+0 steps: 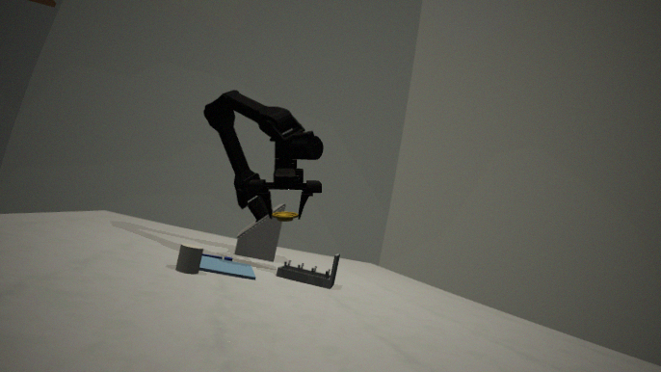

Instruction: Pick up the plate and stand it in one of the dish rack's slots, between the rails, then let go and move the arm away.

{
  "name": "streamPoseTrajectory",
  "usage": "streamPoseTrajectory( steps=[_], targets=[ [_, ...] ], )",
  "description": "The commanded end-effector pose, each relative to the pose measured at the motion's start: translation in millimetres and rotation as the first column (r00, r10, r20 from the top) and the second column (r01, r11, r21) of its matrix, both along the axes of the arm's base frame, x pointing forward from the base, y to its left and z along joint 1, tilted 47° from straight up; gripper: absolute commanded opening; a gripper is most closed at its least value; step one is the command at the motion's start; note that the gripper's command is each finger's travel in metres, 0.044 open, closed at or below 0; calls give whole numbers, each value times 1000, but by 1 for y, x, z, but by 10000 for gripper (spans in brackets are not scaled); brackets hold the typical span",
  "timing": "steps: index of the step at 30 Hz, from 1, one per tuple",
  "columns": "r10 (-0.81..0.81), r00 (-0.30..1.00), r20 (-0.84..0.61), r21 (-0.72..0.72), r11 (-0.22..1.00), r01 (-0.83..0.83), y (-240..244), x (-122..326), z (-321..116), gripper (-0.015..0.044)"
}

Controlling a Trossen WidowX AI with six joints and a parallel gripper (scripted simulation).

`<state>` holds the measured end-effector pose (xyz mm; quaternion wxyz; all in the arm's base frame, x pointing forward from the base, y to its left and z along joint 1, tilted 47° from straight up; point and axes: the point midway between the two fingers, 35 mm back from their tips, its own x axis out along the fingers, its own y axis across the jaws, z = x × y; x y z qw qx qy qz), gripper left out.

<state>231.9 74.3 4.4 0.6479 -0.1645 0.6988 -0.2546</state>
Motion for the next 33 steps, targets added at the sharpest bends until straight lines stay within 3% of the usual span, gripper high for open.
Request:
streamPoseTrajectory(
  steps=[1,17,33],
  targets=[
    [32,998,-56,66,997,-28,-4,-1,-7,0],
    [250,950,-189,374,912,-166,-19,-4,-37,0],
    [508,857,-87,639,688,-343,-30,-2,-58,0]
  ],
)
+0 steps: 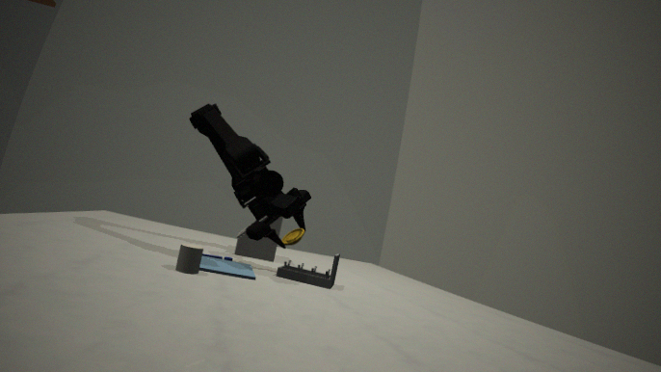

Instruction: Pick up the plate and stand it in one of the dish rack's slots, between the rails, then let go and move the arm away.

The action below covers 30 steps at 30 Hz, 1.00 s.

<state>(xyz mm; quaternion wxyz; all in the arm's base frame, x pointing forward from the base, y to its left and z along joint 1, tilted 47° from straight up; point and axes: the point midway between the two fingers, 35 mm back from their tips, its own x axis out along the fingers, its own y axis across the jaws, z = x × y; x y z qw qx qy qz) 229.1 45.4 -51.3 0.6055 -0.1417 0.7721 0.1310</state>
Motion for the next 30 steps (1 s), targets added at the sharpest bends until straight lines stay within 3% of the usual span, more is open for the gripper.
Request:
streamPoseTrajectory(
  steps=[1,17,30],
  targets=[
    [54,998,16,75,996,-55,-2,1,-3,0],
    [279,939,202,316,889,-332,-13,6,-14,0],
    [404,797,449,355,738,-574,-22,11,-18,0]
  ],
)
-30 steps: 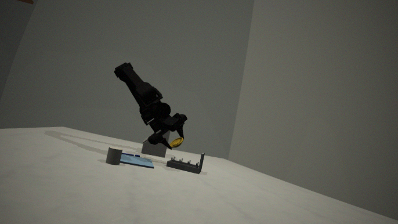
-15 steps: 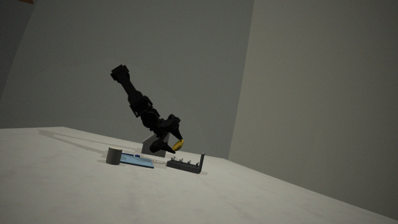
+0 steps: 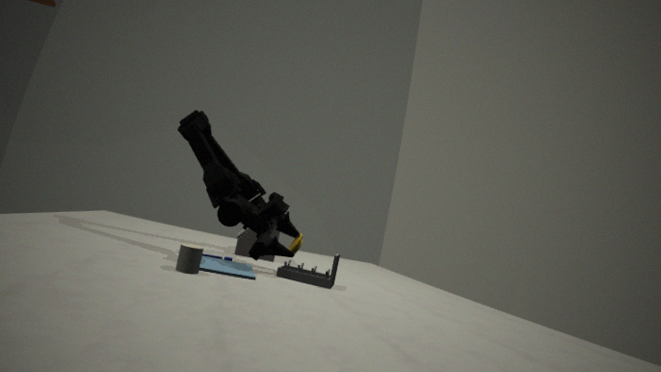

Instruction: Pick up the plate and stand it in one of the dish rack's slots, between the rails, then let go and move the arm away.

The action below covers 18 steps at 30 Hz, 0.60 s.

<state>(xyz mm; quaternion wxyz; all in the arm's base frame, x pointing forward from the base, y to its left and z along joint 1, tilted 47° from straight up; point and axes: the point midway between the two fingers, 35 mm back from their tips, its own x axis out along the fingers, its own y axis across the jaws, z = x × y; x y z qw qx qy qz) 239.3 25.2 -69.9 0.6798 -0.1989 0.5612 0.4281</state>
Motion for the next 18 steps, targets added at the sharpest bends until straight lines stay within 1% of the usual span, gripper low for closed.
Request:
streamPoseTrajectory(
  steps=[1,10,18],
  targets=[
    [55,996,72,40,998,-58,-3,1,1,0],
    [180,947,264,82,975,-208,-12,5,4,0],
    [275,854,442,59,941,-334,-21,7,8,0]
  ],
)
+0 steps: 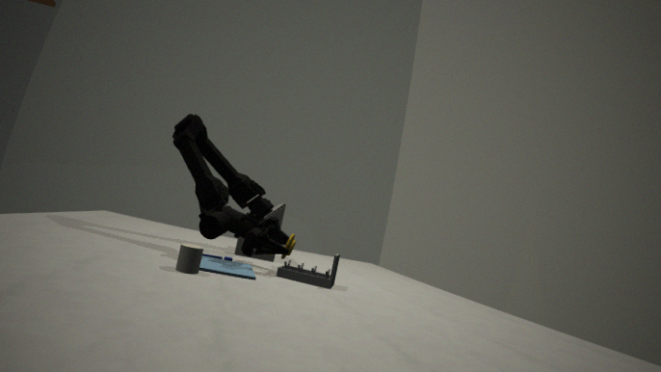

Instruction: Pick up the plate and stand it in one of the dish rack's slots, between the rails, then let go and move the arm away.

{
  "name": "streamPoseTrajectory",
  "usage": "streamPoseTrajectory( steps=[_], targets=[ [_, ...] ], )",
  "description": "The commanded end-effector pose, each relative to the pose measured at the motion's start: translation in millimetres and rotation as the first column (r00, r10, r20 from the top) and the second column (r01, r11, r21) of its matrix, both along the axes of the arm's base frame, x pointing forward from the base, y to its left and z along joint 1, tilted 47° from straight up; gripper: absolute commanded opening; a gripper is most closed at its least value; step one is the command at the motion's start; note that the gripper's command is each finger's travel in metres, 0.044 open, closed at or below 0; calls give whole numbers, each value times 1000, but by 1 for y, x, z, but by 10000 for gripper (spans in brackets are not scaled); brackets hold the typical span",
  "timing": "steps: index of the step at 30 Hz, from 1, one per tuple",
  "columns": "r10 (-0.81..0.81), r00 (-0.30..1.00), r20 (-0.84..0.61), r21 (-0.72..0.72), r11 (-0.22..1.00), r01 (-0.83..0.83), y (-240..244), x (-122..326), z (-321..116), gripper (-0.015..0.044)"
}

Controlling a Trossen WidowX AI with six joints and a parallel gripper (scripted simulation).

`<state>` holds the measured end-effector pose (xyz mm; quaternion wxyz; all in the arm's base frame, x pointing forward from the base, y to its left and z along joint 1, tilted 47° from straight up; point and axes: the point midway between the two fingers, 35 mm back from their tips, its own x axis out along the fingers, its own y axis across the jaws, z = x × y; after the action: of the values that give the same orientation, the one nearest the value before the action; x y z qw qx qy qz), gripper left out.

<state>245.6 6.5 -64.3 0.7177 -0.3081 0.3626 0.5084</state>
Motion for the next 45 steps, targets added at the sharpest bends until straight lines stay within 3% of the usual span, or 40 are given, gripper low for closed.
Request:
streamPoseTrajectory(
  steps=[1,8,45],
  targets=[
    [51,994,93,9,999,-52,-4,1,3,0],
    [122,965,231,-3,992,-125,-10,1,8,0],
    [126,964,236,-7,992,-127,17,15,-21,0]
  ],
)
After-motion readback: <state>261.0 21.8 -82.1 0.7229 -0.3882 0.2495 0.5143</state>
